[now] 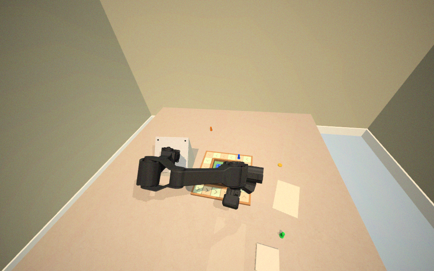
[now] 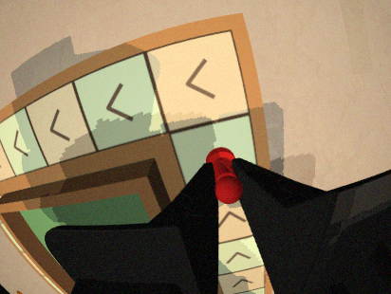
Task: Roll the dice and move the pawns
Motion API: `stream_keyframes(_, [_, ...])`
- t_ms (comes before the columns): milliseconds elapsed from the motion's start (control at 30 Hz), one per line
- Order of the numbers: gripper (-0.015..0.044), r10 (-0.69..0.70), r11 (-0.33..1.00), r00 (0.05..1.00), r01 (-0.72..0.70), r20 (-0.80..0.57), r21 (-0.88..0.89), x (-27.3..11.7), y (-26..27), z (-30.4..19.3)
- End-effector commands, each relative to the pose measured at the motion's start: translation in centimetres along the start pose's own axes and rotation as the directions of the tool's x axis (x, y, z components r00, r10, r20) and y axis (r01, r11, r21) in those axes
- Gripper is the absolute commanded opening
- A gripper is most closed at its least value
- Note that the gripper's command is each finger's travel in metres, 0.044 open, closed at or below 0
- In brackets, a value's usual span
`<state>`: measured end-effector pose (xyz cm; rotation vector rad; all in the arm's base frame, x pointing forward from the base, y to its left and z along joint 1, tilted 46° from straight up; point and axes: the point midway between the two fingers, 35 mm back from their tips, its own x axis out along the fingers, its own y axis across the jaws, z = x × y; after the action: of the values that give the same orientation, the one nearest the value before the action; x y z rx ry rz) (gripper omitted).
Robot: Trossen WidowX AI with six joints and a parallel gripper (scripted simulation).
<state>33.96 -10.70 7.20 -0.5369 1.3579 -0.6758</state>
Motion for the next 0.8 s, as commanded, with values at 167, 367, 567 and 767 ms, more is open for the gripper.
stream_keyframes(167, [0.0105,-0.001,1.000,1.000,0.001,-0.001,0.000,0.3,0.0,0.0])
stream_keyframes(367, [0.0263,-0.001,1.000,1.000,0.001,-0.001,0.000,0.3,0.0,0.0])
stream_keyframes(567, [0.0420,0.000,1.000,1.000,0.000,-0.001,0.000,0.0,0.0,0.0])
stream_keyframes(767, [0.0440,0.000,1.000,1.000,0.000,-0.005,-0.010,-4.4,0.1,-0.1])
